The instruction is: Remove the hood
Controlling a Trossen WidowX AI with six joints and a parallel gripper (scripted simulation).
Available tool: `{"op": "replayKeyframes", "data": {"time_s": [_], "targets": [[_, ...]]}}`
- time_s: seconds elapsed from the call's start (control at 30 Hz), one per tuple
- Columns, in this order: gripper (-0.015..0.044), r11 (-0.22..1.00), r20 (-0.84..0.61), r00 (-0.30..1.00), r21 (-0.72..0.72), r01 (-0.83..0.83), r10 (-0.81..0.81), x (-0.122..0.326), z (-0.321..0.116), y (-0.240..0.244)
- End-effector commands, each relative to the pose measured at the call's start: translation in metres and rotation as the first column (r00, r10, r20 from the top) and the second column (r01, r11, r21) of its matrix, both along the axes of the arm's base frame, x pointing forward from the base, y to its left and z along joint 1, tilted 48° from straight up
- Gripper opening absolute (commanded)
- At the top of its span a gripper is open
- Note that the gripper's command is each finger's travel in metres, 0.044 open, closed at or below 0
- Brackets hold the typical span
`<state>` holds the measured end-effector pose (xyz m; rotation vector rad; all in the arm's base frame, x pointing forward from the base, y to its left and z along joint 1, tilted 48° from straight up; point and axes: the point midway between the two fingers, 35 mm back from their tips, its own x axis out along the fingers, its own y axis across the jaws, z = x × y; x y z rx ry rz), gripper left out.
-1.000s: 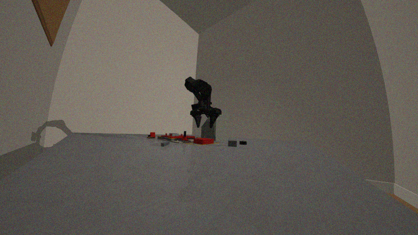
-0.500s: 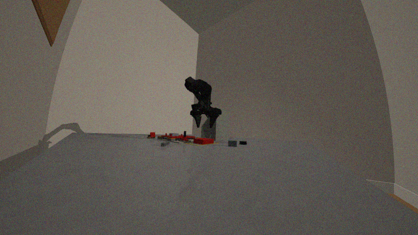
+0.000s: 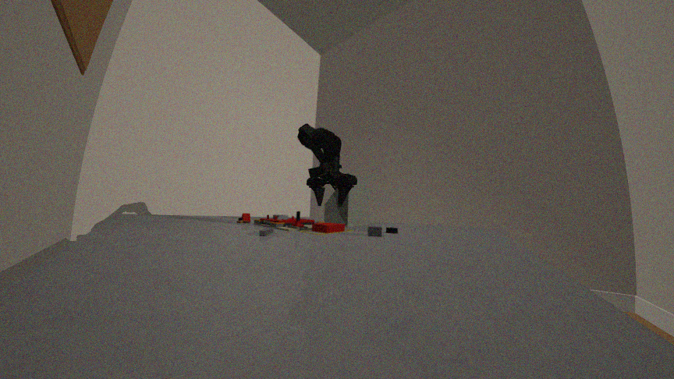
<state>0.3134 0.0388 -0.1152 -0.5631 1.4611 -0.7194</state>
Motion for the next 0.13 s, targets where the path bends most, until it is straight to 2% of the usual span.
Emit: {"op": "replayKeyframes", "data": {"time_s": [0.0, 0.1], "targets": [[0.044, 1.0, 0.003, 1.0, 0.003, 0.006, -0.006, 0.0, 0.0001, 0.0005], [0.044, 1.0, 0.003, 1.0, 0.003, 0.006, -0.006, 0.0, 0.0001, 0.0005]]}}
